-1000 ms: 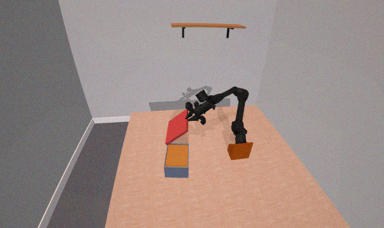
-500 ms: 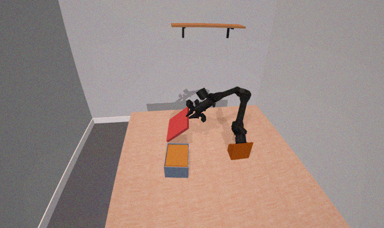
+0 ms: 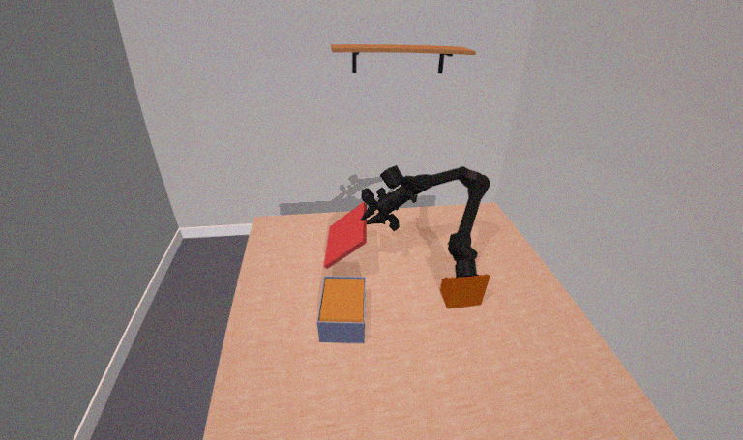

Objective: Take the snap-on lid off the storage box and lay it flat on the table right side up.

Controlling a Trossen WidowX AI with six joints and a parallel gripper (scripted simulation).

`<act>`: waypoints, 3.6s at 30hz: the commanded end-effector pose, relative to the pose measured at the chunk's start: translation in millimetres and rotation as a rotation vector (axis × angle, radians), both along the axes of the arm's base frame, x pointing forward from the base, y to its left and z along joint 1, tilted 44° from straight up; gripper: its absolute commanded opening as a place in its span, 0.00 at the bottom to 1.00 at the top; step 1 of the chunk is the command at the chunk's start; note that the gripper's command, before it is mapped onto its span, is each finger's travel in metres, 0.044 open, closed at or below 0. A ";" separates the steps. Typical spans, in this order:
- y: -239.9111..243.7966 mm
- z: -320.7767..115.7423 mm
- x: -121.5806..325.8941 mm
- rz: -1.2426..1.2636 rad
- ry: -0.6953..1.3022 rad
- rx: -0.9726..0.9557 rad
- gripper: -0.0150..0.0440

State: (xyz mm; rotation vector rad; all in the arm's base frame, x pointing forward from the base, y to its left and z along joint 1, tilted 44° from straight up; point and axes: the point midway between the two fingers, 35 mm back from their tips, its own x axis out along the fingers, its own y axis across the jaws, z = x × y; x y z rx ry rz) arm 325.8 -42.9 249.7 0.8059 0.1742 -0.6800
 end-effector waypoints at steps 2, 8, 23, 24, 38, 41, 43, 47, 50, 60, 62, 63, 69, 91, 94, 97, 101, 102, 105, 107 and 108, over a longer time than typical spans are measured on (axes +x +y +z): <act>-4.9 11.2 -2.1 0.010 -0.014 0.003 0.25; -13.4 19.4 -4.9 0.010 -0.014 0.003 0.25; -34.5 39.9 -11.8 0.010 -0.015 0.002 0.25; -35.9 41.3 -12.3 0.010 -0.015 0.002 0.25; -50.7 54.3 -17.0 0.010 -0.016 0.000 0.25; -51.4 51.2 -16.8 0.010 -0.016 0.000 0.25; -52.3 48.7 -16.6 0.010 -0.016 0.000 0.25; -54.9 43.7 -16.3 0.010 -0.016 0.000 0.25; -57.1 40.9 -16.1 0.010 -0.017 0.000 0.25; -62.5 35.2 -15.9 0.010 -0.017 -0.001 0.25; -63.7 34.0 -15.8 0.010 -0.017 -0.001 0.25; -64.2 33.5 -15.8 0.010 -0.017 -0.001 0.25; -67.5 30.1 -15.6 0.010 -0.017 -0.001 0.25; -79.7 17.8 -15.0 0.010 -0.018 -0.002 0.25; -81.4 16.1 -14.9 0.010 -0.018 -0.002 0.25; -83.1 14.4 -14.8 0.010 -0.018 -0.002 0.25; -85.3 12.1 -14.6 0.010 -0.018 -0.003 0.25; -85.8 11.6 -14.6 0.010 -0.018 -0.003 0.25; -87.5 9.9 -14.5 0.010 -0.018 -0.003 0.25; -88.6 8.8 -14.5 0.010 -0.018 -0.003 0.25; -89.2 8.2 -14.4 0.010 -0.018 -0.003 0.25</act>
